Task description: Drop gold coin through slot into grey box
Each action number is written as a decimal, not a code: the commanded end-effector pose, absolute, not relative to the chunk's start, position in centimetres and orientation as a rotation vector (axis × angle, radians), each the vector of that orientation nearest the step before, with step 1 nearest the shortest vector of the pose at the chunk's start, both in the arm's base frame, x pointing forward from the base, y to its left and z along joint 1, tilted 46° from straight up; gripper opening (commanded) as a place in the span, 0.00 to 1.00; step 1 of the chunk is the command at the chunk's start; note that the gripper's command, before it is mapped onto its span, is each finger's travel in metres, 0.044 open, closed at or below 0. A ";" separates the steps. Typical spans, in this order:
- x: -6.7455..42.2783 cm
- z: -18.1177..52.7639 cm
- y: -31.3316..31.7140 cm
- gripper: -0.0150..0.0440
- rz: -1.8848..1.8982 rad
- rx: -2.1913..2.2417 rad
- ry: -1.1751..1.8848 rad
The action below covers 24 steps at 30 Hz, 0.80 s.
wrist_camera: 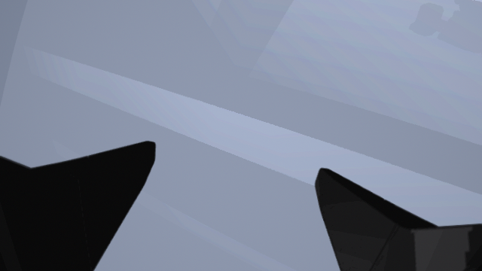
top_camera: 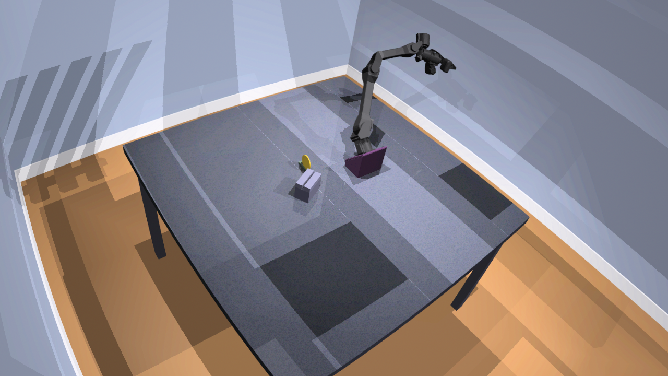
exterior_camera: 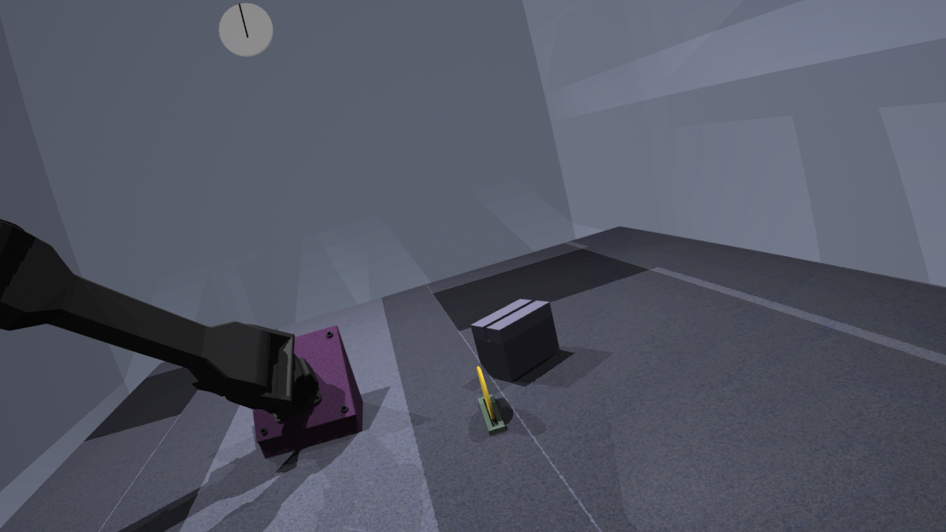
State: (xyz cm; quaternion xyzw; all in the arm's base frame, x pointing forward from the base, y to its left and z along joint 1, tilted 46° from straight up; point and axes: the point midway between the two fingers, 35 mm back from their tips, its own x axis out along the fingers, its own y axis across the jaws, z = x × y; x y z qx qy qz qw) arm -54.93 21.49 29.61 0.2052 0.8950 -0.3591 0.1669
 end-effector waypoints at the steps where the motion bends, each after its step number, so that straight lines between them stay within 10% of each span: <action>1: -54.8 29.5 21.7 0.89 -1.027 0.594 2.543; 9: -47.1 26.3 32.2 0.53 -1.249 1.019 2.325; 24: -25.6 21.1 44.6 0.53 -1.639 1.830 1.707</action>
